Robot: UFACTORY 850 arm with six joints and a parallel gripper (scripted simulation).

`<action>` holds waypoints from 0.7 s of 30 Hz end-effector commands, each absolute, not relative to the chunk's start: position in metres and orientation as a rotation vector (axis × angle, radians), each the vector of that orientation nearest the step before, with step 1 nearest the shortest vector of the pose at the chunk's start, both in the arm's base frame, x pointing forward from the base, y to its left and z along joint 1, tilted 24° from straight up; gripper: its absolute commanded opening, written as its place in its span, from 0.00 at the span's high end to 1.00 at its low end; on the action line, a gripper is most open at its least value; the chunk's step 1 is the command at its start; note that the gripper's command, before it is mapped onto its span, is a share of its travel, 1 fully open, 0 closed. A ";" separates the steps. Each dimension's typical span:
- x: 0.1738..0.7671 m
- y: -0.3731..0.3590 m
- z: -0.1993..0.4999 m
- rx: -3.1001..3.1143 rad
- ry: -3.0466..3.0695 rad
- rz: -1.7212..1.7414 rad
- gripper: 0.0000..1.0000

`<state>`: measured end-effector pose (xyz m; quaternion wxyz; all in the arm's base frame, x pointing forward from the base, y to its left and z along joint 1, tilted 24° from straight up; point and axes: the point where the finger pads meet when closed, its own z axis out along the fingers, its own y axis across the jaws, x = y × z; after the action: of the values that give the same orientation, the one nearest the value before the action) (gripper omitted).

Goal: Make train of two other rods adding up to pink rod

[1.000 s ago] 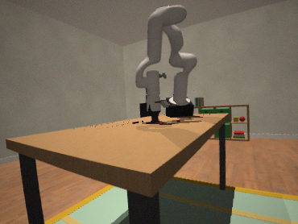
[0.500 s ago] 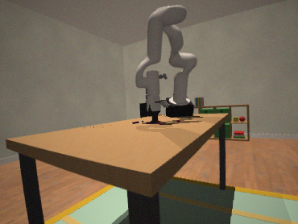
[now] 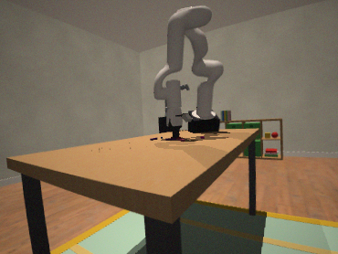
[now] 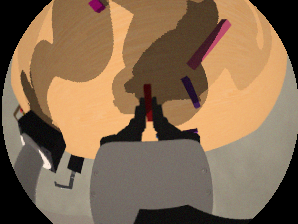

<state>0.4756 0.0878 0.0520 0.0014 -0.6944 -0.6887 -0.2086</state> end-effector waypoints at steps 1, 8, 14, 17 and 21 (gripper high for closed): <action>0.476 0.088 0.052 -2.180 -2.162 -0.656 0.96; 0.474 0.086 0.059 -2.180 -2.162 -0.656 0.96; 0.468 0.080 0.078 -2.180 -2.162 -0.656 0.96; 0.462 0.074 0.097 -2.180 -2.162 -0.656 0.96; 0.455 0.066 0.120 -2.180 -2.162 -0.656 0.96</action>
<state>0.4642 0.0755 0.0888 -0.0038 -0.6945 -0.6881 -0.2102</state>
